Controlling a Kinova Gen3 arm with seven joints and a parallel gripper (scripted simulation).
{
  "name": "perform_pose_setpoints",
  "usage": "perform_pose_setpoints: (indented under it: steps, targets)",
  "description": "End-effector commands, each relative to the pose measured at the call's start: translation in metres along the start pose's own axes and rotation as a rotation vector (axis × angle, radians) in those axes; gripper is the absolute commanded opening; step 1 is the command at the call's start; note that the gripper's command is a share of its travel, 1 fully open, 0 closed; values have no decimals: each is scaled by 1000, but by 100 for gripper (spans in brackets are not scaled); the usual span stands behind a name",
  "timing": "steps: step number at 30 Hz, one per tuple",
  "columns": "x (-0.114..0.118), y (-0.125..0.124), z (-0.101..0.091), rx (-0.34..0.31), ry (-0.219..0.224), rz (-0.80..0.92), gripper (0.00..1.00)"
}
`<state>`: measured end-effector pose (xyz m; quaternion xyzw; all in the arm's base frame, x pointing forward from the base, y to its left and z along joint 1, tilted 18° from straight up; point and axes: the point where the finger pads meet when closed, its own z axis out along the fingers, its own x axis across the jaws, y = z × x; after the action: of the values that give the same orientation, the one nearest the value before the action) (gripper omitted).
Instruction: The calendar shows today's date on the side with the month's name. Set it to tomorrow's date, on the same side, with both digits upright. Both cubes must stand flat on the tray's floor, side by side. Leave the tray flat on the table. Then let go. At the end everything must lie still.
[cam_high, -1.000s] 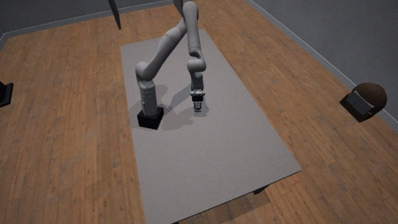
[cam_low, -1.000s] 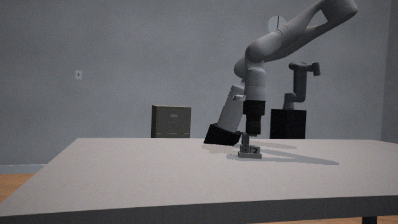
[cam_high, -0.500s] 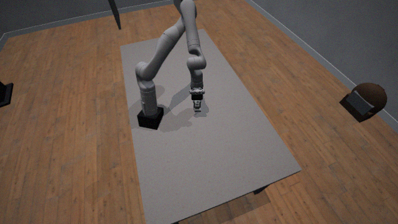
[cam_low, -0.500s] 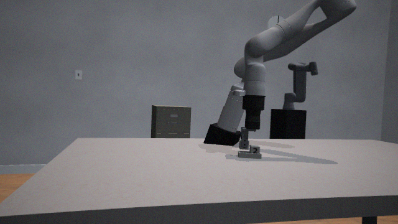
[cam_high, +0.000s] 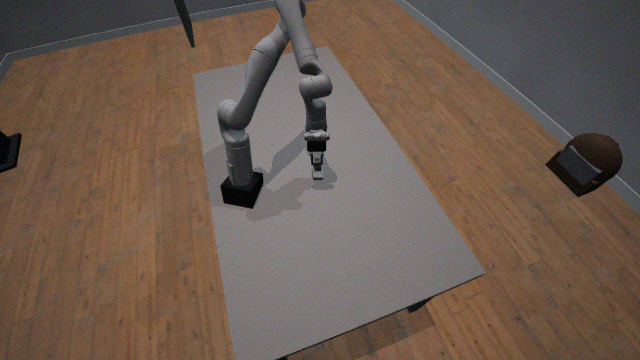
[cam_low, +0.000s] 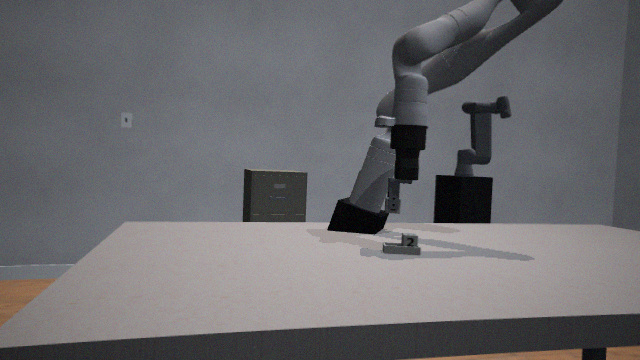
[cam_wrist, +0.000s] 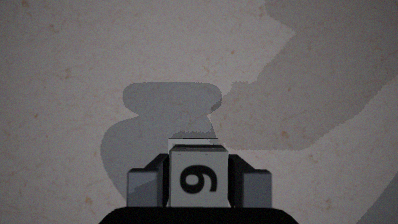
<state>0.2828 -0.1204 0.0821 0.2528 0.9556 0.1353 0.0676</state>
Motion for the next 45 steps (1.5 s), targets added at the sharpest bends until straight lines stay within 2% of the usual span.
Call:
perform_pose_setpoints:
  steps: [1,9,33,45]
  targets:
    - [-3,5,-9,-10,-10,-12,60]
    - [-3,5,-23,-10,-10,-12,60]
    - [-3,9,-23,-10,-9,17,60]
    - [-3,34,-21,-7,-6,182,60]
